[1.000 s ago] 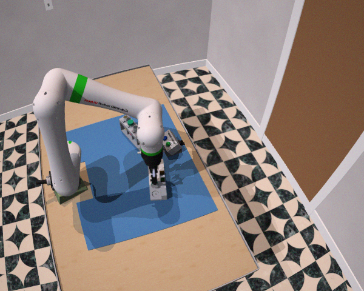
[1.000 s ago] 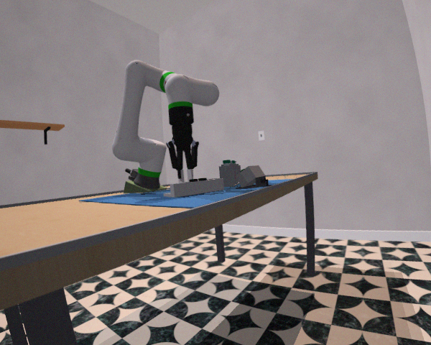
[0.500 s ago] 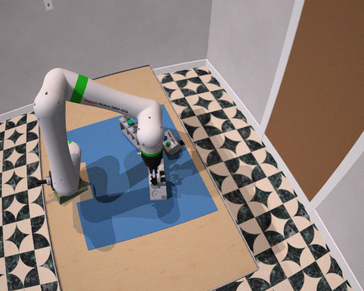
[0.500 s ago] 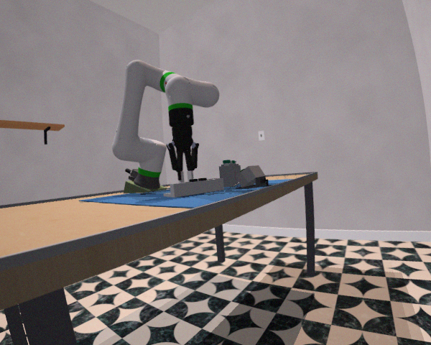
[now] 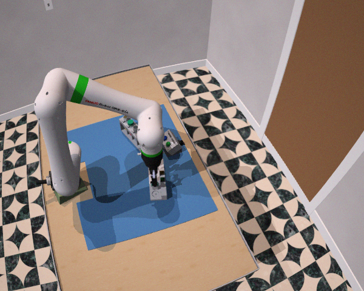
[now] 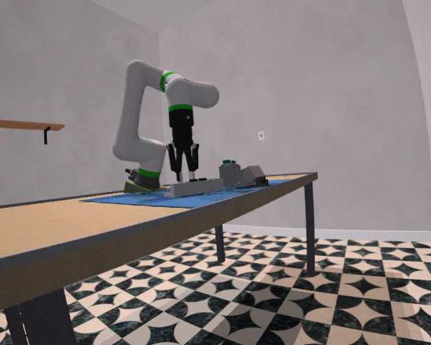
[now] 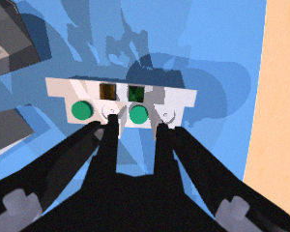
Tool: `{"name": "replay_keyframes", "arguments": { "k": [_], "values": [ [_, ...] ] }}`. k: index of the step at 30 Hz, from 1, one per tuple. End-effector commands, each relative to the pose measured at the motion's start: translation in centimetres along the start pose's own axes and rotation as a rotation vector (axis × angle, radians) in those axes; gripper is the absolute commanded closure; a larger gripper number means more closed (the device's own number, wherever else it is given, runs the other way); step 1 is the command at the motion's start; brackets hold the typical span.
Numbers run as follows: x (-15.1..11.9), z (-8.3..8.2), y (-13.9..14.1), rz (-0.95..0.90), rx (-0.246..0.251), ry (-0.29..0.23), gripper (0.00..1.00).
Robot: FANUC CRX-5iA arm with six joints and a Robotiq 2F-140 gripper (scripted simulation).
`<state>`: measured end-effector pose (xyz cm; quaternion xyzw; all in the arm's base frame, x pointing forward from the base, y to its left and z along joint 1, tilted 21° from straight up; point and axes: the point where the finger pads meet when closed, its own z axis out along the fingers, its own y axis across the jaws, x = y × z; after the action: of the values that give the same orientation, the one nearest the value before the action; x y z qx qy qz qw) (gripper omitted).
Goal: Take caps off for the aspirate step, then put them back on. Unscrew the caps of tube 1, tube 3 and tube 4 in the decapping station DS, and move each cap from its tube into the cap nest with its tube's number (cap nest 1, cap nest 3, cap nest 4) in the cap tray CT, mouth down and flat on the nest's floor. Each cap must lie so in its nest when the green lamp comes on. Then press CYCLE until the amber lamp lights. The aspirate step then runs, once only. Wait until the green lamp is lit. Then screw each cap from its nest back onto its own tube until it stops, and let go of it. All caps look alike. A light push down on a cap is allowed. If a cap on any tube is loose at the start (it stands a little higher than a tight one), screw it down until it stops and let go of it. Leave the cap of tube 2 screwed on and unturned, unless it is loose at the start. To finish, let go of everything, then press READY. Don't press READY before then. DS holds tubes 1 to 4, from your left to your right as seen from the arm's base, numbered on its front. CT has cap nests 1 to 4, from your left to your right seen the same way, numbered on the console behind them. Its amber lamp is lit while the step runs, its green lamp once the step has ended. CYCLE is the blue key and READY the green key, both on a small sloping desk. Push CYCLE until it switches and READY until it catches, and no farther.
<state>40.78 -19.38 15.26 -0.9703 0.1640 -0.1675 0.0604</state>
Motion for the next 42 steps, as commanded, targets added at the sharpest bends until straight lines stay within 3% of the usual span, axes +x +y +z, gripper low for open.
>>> {"name": "replay_keyframes", "arguments": {
  "k": [1, 12, 27, 29, 40, 42],
  "values": [
    [0.0, 0.0, 0.0, 0.0, 0.0, 0.0, 0.71],
    [0.0, -0.5, 0.0, 0.0, 0.0, 0.0, 0.71],
    [0.0, -8.0, 0.0, 0.0, 0.0, 0.0, 0.71],
    [0.0, -8.0, 0.0, 0.0, 0.0, 0.0, 0.71],
    [0.0, -13.5, 0.0, 0.0, 0.0, 0.0, 0.71],
    [0.0, -13.8, 0.0, 0.0, 0.0, 0.0, 0.71]
  ]
}}
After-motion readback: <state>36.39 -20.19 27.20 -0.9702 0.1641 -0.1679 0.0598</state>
